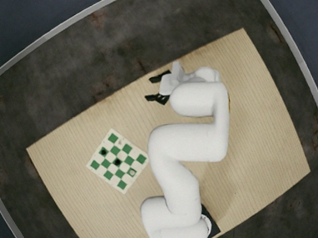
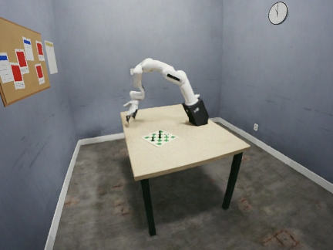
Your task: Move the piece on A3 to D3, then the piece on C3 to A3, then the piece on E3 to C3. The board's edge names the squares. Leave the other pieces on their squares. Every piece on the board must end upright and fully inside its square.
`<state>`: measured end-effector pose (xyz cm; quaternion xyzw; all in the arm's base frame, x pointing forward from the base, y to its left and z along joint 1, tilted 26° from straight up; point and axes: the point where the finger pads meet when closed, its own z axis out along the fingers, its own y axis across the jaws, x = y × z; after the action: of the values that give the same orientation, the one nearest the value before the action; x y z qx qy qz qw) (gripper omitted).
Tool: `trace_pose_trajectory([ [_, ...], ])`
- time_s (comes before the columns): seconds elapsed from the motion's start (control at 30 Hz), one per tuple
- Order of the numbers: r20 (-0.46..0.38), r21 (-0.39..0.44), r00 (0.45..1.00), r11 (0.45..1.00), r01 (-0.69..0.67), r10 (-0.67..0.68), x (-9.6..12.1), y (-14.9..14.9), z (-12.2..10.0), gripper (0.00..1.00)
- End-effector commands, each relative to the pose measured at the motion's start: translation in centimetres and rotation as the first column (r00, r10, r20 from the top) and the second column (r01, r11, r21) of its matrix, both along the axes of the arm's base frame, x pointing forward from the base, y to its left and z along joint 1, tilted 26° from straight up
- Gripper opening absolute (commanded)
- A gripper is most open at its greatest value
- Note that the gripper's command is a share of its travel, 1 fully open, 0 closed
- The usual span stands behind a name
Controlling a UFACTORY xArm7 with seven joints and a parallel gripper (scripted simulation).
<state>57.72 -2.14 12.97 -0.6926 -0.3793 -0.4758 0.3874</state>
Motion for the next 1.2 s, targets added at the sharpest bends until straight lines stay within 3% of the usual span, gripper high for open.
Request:
trace_pose_trajectory([
  [0.0,0.132,-0.172,0.974,0.972,-0.162,0.186,-0.5,0.9,-0.9,1.0],
  [0.07,0.133,-0.174,0.973,0.971,-0.163,0.187,-0.5,0.9,-0.9,1.0],
  [0.1,0.18,-0.253,0.942,0.939,-0.233,0.283,-0.8,1.2,-1.5,1.0],
  [0.17,0.181,-0.255,0.941,0.938,-0.235,0.285,-0.8,1.2,-1.5,1.0],
  [0.2,0.219,-0.331,0.899,0.895,-0.298,0.38,-1.1,1.4,-2.0,1.0],
  [0.27,0.219,-0.331,0.899,0.895,-0.298,0.38,-1.1,1.4,-2.0,1.0],
  [0.3,0.247,-0.401,0.847,0.845,-0.352,0.47,-1.4,1.4,-2.4,1.0],
  [0.37,0.247,-0.401,0.847,0.845,-0.352,0.47,-1.4,1.4,-2.4,1.0],
  [0.4,0.266,-0.465,0.79,0.791,-0.397,0.553,-1.6,1.4,-2.9,1.0],
  [0.53,0.266,-0.465,0.79,0.791,-0.397,0.553,-1.6,1.4,-2.9,1.0],
  [0.6,0.28,-0.567,0.671,0.683,-0.461,0.686,-1.9,1.2,-3.5,1.0],
  [0.67,0.28,-0.567,0.671,0.683,-0.461,0.686,-1.9,1.2,-3.5,1.0],
  [0.7,0.28,-0.605,0.616,0.633,-0.482,0.736,-2.0,1.1,-3.8,1.0],
  [0.73,0.28,-0.605,0.616,0.633,-0.482,0.736,-2.0,1.1,-3.8,1.0],
  [0.77,0.277,-0.636,0.567,0.59,-0.497,0.776,-2.1,1.0,-4.0,1.0],
  [0.8,0.277,-0.636,0.567,0.59,-0.497,0.776,-2.1,1.0,-4.0,1.0],
  [0.87,0.268,-0.678,0.492,0.525,-0.514,0.828,-2.2,0.7,-4.2,1.0],
  [1.0,0.261,-0.703,0.442,0.483,-0.523,0.858,-2.2,0.6,-4.3,1.0],
  [1.17,0.26,-0.705,0.438,0.479,-0.523,0.861,-2.2,0.6,-4.3,1.0],
])
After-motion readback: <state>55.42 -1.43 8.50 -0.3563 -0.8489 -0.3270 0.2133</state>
